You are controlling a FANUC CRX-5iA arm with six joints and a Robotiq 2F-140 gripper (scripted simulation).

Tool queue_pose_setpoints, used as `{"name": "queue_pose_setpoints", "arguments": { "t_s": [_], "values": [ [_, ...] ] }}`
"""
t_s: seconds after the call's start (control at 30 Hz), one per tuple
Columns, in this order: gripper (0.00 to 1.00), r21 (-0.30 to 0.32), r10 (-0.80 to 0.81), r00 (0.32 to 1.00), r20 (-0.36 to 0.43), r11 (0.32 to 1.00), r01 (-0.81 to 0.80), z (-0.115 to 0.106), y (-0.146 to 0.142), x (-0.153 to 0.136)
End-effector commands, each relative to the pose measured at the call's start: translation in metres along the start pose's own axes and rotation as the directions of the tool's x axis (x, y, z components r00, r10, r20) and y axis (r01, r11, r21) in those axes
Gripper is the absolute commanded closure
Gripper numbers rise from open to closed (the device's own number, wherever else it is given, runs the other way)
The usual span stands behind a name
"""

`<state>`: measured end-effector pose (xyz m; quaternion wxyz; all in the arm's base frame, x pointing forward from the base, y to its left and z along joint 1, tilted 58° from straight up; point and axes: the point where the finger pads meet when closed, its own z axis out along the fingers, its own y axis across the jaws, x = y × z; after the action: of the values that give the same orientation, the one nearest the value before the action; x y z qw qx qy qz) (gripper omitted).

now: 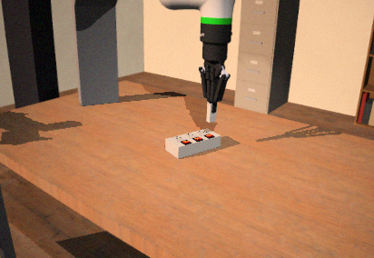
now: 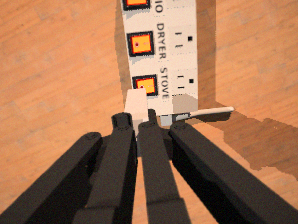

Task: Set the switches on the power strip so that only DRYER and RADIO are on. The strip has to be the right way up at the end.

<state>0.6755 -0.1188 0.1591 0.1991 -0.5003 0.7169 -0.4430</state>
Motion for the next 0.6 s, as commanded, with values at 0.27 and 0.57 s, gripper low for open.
{"name": "queue_pose_setpoints", "arguments": {
  "t_s": [0.27,0.57],
  "values": [
    [1.0,0.0,0.0,1.0,0.0,1.0,0.0,0.0019,-0.0001,-0.0002],
    [1.0,0.0,0.0,1.0,0.0,1.0,0.0,0.0068,-0.0001,-0.0002]
  ]
}}
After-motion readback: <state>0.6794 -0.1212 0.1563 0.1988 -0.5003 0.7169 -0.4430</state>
